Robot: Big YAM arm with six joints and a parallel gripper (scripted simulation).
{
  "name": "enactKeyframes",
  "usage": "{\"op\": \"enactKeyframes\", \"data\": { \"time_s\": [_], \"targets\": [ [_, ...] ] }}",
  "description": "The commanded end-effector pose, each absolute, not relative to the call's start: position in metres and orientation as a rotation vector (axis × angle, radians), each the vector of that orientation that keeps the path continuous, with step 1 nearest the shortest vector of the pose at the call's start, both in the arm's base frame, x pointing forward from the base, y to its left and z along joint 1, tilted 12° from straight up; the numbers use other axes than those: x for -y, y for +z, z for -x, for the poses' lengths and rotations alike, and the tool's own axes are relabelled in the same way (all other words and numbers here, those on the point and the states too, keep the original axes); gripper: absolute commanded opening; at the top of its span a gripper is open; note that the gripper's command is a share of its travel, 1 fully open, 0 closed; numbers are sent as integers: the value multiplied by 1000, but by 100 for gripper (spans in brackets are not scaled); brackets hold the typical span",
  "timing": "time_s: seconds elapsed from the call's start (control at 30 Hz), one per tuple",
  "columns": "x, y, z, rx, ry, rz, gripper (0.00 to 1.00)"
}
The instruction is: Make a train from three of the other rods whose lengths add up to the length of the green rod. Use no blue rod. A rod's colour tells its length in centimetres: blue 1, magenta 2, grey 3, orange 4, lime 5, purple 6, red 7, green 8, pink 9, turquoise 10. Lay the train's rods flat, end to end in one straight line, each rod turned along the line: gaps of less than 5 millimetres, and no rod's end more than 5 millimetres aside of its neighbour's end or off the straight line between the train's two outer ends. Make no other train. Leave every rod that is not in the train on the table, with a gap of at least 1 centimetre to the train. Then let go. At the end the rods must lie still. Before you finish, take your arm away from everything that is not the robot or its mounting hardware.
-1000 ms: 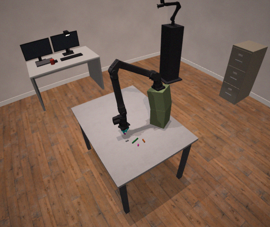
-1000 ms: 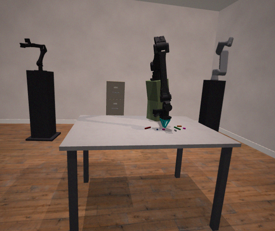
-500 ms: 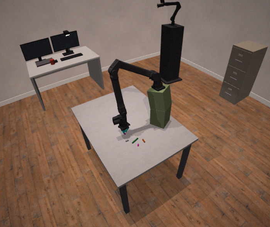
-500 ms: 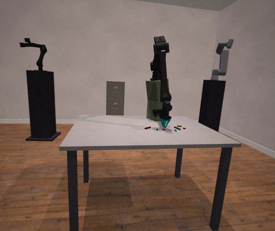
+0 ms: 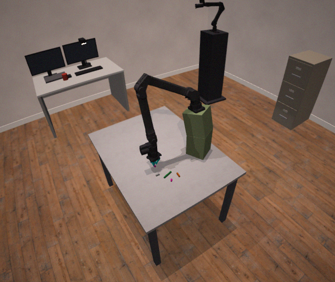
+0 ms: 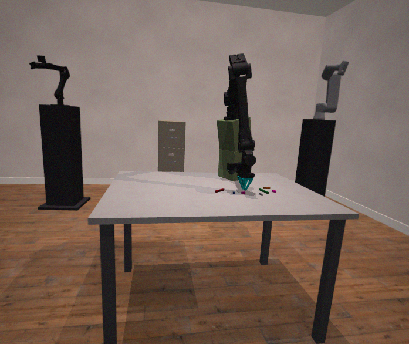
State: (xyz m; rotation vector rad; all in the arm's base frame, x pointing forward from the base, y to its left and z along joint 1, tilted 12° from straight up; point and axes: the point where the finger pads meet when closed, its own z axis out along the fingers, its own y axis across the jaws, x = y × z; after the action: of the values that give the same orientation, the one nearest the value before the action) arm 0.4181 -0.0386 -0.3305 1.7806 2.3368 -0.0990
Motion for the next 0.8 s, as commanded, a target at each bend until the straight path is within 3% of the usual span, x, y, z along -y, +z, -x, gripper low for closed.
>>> {"op": "enactKeyframes", "data": {
  "time_s": [0.0, 0.77],
  "targets": [
    [31, -339, -414, -2349, -106, -1771, 24],
    [45, -355, -417, -2336, -104, -1781, 24]
  ]
}}
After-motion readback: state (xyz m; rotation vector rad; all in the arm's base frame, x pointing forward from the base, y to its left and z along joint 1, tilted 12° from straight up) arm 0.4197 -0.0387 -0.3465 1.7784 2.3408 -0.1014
